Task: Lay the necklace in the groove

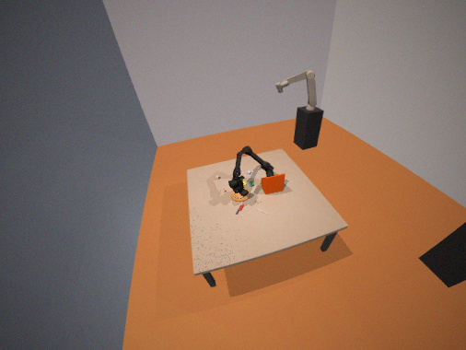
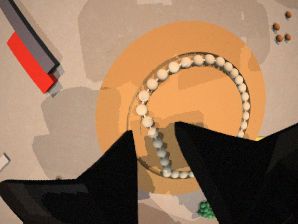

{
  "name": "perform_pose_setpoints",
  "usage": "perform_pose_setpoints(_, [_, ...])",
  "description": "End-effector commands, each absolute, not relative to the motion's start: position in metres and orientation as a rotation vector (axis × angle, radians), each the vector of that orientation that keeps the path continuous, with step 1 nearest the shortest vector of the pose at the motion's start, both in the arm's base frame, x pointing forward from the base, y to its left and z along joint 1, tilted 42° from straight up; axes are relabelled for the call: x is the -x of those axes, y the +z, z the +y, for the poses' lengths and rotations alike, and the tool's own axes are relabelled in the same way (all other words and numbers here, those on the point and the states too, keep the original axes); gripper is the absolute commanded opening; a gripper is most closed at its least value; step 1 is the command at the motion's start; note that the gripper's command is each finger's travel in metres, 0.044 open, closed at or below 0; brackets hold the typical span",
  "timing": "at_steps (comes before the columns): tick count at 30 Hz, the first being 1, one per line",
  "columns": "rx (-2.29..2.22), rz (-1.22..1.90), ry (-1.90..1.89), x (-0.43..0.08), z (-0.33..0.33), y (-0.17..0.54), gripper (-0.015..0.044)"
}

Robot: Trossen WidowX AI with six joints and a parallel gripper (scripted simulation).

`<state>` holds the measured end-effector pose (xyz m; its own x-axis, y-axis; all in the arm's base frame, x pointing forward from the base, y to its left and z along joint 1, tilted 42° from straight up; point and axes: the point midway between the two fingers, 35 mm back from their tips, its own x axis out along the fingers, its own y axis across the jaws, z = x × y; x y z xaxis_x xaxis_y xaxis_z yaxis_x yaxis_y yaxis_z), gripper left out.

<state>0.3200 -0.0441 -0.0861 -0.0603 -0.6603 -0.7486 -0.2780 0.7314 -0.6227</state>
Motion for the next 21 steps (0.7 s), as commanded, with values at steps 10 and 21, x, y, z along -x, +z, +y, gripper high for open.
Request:
perform_pose_setpoints(10, [0.749, 1.644, -0.382, -0.323, -0.048, -0.095, 0.0120])
perform_pose_setpoints(21, [0.750, 1.647, -0.382, -0.322, -0.059, -0.109, 0.0120])
